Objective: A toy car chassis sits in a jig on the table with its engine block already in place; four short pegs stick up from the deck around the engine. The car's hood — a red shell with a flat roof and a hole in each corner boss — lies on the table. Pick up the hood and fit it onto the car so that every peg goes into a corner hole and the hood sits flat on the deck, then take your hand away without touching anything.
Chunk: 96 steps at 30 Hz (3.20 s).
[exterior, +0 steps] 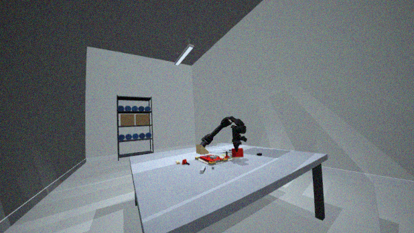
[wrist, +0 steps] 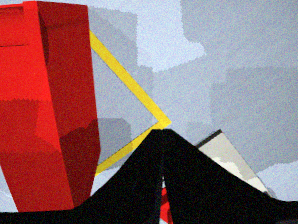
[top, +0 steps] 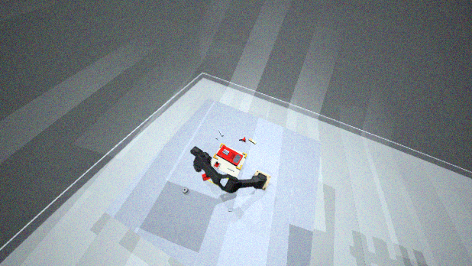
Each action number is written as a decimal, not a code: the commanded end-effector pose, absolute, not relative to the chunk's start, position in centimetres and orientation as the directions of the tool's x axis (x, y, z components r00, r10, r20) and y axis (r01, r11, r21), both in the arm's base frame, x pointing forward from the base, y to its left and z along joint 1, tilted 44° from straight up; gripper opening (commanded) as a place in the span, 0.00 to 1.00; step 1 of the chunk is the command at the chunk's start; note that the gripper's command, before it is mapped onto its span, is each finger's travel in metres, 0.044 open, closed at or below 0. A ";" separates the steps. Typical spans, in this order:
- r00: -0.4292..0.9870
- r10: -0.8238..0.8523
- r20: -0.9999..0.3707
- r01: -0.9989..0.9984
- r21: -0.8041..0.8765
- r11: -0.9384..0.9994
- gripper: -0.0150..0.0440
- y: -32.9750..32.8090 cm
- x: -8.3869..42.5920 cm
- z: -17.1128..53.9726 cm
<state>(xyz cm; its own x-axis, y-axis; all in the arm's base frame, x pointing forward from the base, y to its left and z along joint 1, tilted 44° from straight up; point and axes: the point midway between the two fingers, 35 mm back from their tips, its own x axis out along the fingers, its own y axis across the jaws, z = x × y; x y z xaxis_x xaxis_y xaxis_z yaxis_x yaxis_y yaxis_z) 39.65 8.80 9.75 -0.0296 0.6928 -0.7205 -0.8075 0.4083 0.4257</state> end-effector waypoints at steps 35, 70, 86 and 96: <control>-0.020 0.695 -0.719 -0.804 0.425 0.416 0.25 9.8 37.9 11.1; -0.021 0.695 -0.718 -0.804 0.426 0.416 0.25 10.8 36.0 12.1; -0.021 0.696 -0.718 -0.803 0.427 0.416 0.25 11.2 35.1 12.5; -0.021 0.694 -0.720 -0.803 0.426 0.417 0.25 10.4 35.0 13.6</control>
